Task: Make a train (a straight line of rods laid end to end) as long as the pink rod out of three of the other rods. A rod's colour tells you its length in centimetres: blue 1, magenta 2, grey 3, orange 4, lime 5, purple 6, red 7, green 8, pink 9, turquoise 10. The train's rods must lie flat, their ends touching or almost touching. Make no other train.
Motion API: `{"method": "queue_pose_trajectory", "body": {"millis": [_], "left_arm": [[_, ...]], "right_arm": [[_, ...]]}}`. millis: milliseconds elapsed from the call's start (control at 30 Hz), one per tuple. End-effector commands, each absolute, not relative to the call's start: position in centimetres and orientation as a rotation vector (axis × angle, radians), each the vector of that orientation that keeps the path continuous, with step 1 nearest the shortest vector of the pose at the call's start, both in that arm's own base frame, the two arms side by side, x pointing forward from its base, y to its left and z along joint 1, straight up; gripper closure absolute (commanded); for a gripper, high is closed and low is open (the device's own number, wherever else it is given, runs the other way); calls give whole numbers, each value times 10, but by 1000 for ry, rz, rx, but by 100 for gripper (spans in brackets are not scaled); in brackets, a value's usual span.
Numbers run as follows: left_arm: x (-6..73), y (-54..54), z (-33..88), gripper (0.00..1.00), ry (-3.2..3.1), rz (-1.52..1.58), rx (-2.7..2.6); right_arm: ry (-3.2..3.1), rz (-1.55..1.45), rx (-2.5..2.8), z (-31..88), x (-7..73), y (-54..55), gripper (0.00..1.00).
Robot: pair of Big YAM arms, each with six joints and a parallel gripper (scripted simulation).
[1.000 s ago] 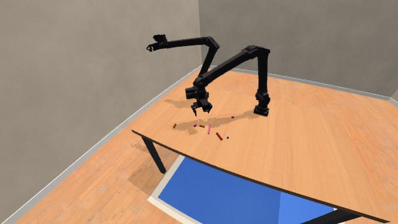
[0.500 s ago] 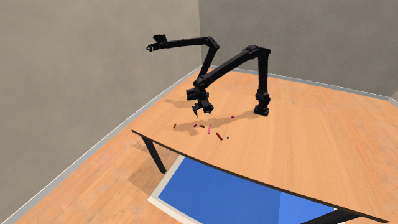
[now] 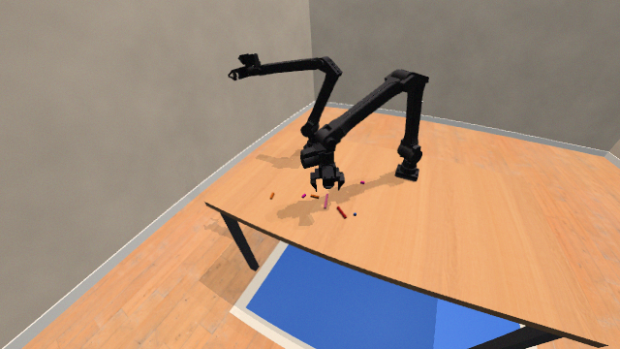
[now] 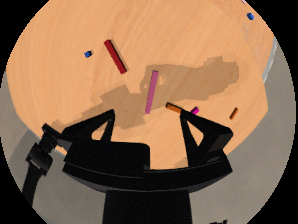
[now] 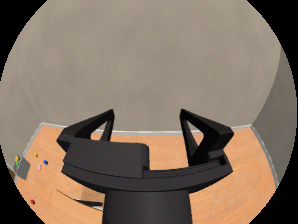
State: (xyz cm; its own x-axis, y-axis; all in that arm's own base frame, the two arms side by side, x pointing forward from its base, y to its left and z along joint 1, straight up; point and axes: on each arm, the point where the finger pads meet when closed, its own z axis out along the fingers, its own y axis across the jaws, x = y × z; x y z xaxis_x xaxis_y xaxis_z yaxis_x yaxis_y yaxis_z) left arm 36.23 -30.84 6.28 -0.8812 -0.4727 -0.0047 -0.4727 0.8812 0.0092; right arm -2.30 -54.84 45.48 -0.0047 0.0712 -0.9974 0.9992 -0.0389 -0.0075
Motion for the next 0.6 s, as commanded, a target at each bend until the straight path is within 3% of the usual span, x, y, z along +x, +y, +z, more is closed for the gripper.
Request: {"method": "queue_pose_trajectory", "body": {"millis": [0,567], "left_arm": [[371,-303,77,0,3069,-48,-548],[396,-251,86,0,3089,-58,-26]], "right_arm": [[1186,-1245,1245,501,-27,-544,0],[1186,-1245,1245,501,-27,-544,0]]}}
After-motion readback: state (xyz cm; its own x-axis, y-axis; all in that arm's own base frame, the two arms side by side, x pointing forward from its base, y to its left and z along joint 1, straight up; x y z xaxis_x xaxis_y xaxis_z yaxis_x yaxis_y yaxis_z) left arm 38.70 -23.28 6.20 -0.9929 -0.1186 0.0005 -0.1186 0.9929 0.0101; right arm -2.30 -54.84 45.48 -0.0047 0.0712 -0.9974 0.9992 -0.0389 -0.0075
